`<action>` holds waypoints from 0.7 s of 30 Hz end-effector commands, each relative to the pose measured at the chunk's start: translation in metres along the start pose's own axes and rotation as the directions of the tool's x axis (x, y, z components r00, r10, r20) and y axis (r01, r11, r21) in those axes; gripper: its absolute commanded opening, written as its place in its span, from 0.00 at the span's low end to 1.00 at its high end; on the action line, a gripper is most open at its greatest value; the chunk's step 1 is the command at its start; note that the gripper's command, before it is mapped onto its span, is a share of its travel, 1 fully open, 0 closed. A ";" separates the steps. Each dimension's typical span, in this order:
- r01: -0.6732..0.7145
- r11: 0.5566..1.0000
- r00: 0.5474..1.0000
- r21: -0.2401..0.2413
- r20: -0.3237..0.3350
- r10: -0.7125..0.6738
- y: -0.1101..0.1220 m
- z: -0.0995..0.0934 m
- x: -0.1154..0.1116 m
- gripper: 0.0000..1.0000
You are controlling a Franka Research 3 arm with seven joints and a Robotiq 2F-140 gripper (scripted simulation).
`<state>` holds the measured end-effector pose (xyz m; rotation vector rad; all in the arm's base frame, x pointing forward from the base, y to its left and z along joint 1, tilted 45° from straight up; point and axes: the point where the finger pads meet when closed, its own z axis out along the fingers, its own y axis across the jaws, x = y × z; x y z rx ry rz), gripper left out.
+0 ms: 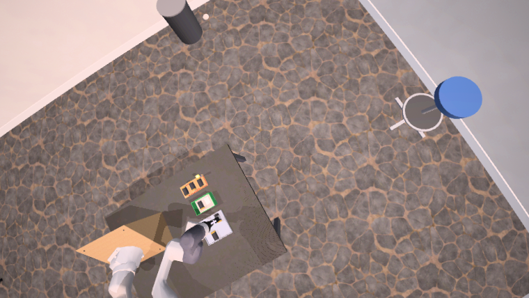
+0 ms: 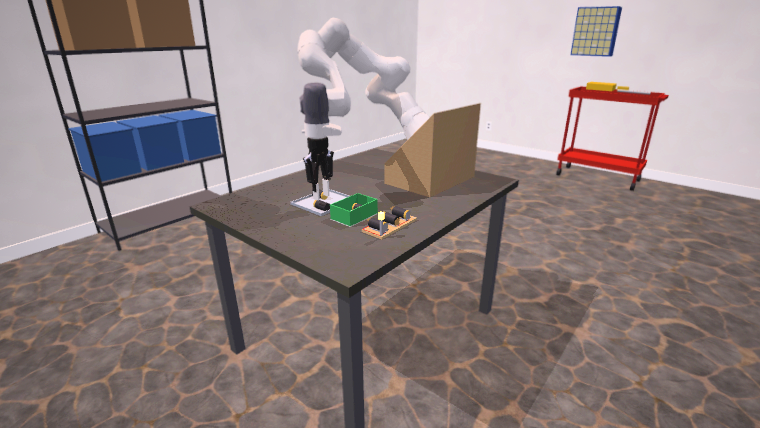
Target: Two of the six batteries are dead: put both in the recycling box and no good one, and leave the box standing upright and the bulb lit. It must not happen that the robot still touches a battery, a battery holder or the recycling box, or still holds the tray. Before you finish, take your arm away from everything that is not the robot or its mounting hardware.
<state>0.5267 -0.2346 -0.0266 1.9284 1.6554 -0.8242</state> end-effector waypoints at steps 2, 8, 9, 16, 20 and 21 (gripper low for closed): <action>-0.003 1.000 1.000 0.000 0.001 0.003 0.000 0.019 0.000 0.29; -0.003 1.000 1.000 0.000 0.001 0.003 0.000 0.032 0.000 0.29; -0.003 1.000 1.000 0.000 0.001 0.003 0.000 0.032 0.000 0.29; -0.003 1.000 1.000 0.000 0.001 0.003 0.000 0.034 0.000 0.29; -0.003 1.000 1.000 0.000 0.001 0.003 0.000 0.040 0.000 0.29; -0.003 1.000 1.000 0.000 0.001 0.003 0.000 0.041 0.000 0.29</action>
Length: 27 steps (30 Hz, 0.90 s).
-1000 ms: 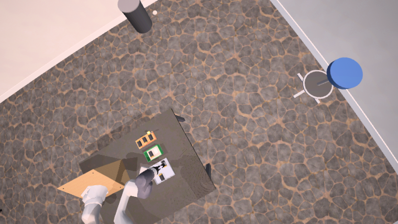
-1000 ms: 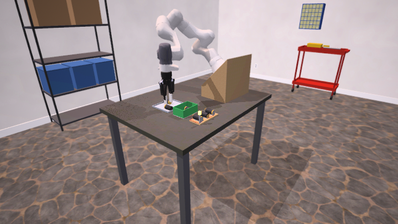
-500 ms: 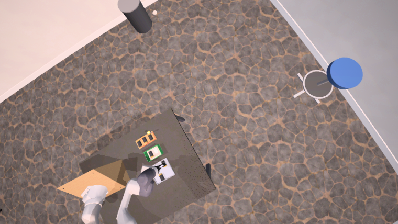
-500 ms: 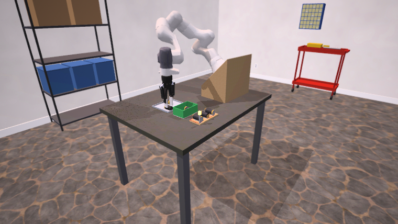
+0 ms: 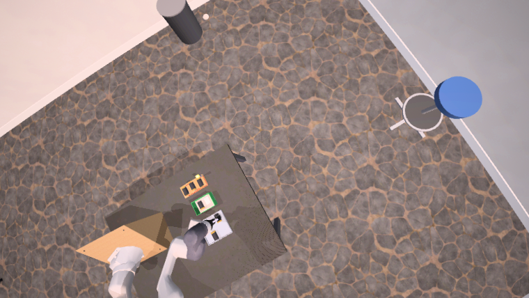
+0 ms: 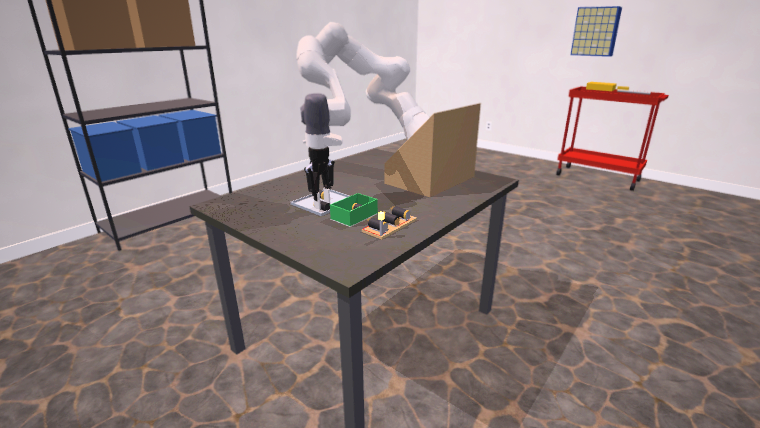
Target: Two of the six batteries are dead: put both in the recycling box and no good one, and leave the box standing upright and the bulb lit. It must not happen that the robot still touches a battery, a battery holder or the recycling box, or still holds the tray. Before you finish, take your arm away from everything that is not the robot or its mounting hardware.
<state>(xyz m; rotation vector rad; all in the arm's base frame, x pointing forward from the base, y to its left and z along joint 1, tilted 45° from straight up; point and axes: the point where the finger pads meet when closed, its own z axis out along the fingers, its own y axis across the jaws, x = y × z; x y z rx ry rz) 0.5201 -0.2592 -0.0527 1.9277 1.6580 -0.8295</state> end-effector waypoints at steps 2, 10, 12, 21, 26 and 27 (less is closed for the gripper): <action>-0.006 1.000 1.000 -0.004 0.000 0.006 0.001 0.005 -0.001 0.29; -0.006 1.000 1.000 -0.004 0.000 0.006 0.001 0.005 -0.001 0.29; -0.006 1.000 1.000 -0.004 0.000 0.006 0.001 0.005 -0.001 0.16; -0.006 1.000 1.000 -0.004 0.000 0.006 0.001 0.005 -0.001 0.16; -0.006 1.000 1.000 -0.004 0.000 0.006 0.001 0.005 -0.001 0.16; -0.006 1.000 1.000 -0.004 0.000 0.006 0.001 0.005 -0.001 0.16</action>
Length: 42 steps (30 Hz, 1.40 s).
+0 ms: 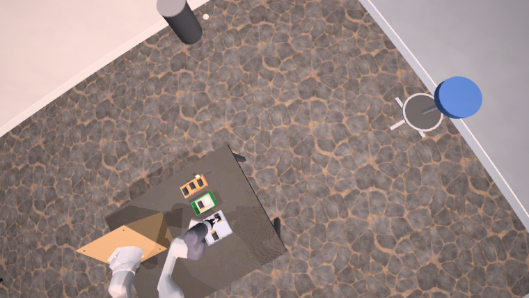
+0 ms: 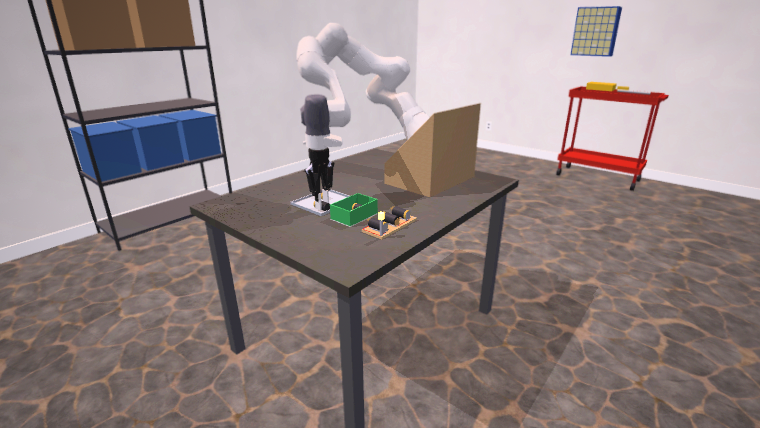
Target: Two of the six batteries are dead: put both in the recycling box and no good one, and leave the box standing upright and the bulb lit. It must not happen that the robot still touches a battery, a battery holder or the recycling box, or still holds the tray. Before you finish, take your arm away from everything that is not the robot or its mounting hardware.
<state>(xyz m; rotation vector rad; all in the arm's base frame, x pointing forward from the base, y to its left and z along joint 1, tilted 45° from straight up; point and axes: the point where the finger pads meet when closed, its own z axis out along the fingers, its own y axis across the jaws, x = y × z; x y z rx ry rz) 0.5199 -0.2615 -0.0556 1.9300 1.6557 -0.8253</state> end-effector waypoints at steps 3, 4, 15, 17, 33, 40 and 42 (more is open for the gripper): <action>-0.003 1.000 1.000 -0.002 0.001 0.003 0.001 0.002 -0.001 0.16; -0.003 1.000 1.000 -0.002 0.001 0.003 0.001 0.002 -0.001 0.16; -0.003 1.000 1.000 -0.002 0.001 0.003 0.001 0.002 -0.001 0.16; -0.003 1.000 1.000 -0.002 0.001 0.003 0.001 0.000 -0.001 0.16; -0.003 1.000 1.000 -0.002 0.001 0.003 0.001 -0.043 -0.001 0.16; -0.003 1.000 1.000 -0.002 0.001 0.003 0.001 -0.070 -0.001 0.16; -0.003 1.000 1.000 -0.002 0.001 0.003 0.001 -0.098 -0.001 0.16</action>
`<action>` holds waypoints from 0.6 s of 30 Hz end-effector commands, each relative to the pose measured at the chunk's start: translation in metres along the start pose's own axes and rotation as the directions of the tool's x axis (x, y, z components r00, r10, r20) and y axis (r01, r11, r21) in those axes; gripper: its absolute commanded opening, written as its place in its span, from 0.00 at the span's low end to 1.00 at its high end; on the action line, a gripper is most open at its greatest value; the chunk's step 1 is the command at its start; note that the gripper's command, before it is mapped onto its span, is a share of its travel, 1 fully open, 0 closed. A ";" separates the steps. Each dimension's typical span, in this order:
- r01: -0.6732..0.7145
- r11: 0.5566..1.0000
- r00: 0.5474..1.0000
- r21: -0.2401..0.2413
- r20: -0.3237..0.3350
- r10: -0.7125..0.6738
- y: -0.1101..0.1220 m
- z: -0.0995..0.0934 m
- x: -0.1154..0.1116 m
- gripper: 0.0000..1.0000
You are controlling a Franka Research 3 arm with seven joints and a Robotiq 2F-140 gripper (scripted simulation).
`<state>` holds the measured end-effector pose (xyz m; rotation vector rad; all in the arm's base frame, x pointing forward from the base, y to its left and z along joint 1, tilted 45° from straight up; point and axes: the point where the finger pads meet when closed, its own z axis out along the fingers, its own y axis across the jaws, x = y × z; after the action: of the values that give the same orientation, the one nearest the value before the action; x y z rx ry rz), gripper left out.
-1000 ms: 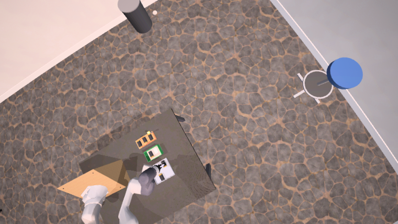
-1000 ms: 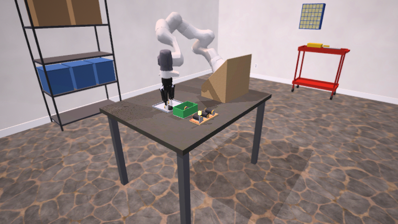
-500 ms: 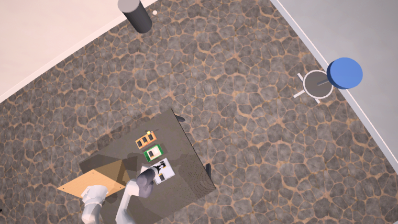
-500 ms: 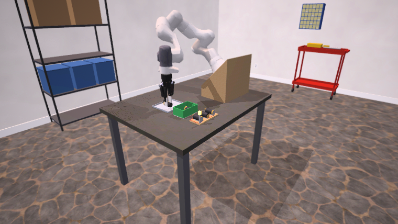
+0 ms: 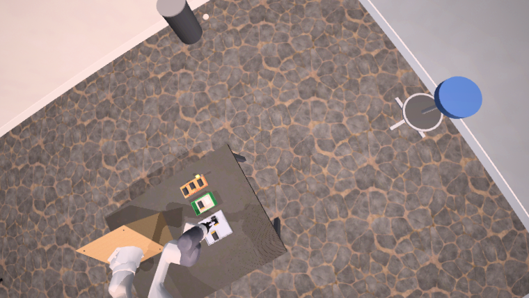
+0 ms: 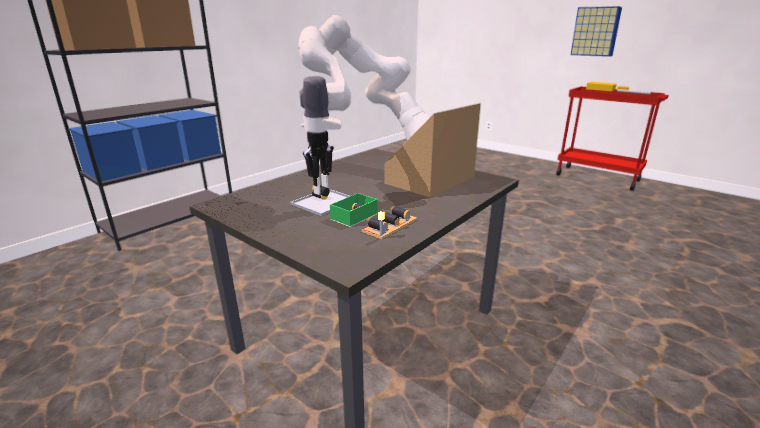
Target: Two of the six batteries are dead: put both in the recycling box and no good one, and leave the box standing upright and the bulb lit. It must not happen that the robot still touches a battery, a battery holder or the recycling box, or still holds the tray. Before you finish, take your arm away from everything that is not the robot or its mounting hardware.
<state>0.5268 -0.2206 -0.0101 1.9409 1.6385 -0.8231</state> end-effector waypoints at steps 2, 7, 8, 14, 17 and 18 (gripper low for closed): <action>0.012 1.000 1.000 -0.005 0.000 -0.012 0.002 -0.052 0.001 0.16; 0.012 1.000 1.000 -0.005 0.000 -0.012 0.002 -0.053 0.001 0.16; 0.012 1.000 1.000 -0.005 0.000 -0.012 0.002 -0.053 0.001 0.16; 0.019 1.000 1.000 -0.005 0.000 -0.019 0.002 -0.053 0.001 0.16; 0.022 1.000 1.000 -0.005 0.000 -0.022 0.002 -0.053 0.001 0.16; 0.022 1.000 1.000 -0.005 0.000 -0.022 0.002 -0.053 0.001 0.16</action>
<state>0.5392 -0.1838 0.0278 1.9278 1.6489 -0.8147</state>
